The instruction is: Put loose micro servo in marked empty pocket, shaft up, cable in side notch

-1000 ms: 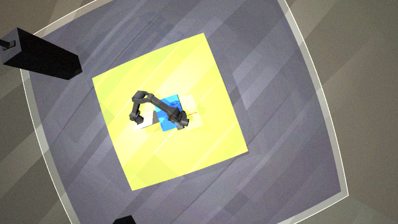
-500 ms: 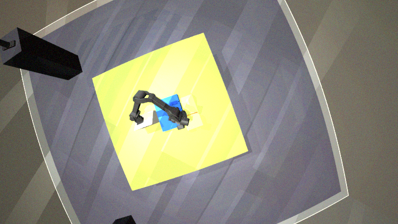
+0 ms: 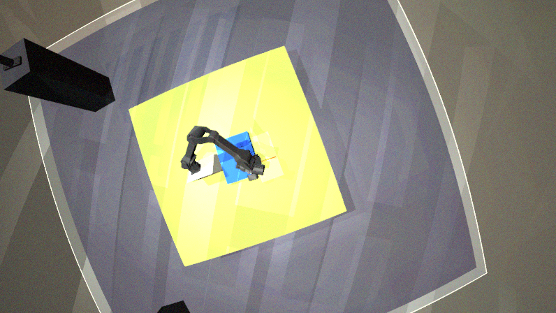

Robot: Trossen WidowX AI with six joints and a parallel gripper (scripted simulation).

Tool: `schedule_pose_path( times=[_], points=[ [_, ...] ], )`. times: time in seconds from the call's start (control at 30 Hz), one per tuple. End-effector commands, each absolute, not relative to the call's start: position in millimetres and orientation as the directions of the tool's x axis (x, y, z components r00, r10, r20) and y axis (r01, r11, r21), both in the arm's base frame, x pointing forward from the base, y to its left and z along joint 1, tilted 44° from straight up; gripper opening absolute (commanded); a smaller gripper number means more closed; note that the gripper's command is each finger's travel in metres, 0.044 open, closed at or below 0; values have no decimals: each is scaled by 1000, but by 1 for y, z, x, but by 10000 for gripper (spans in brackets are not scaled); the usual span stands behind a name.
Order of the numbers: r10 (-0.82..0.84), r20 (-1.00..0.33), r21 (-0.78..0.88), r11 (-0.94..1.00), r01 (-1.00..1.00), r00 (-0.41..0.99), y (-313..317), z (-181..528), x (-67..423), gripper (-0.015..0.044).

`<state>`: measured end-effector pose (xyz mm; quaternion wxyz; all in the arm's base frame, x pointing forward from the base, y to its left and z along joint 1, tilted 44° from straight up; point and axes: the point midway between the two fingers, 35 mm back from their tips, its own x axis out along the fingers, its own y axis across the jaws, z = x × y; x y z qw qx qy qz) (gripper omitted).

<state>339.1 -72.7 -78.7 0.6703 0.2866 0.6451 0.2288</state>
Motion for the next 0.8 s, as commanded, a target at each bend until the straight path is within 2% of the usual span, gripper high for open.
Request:
schedule_pose_path(
  times=[0.0,0.13,0.5,0.63,0.77],
  points=[
    [678,-732,682,729,67,65,-73,-79,339,79],
    [678,-732,682,729,67,65,-73,-79,339,184],
    [677,-733,680,730,67,64,-97,-54,331,187],
    [675,-735,678,731,77,66,-108,-46,308,292],
    [672,-738,675,734,76,61,-128,-19,249,398]
  ],
)
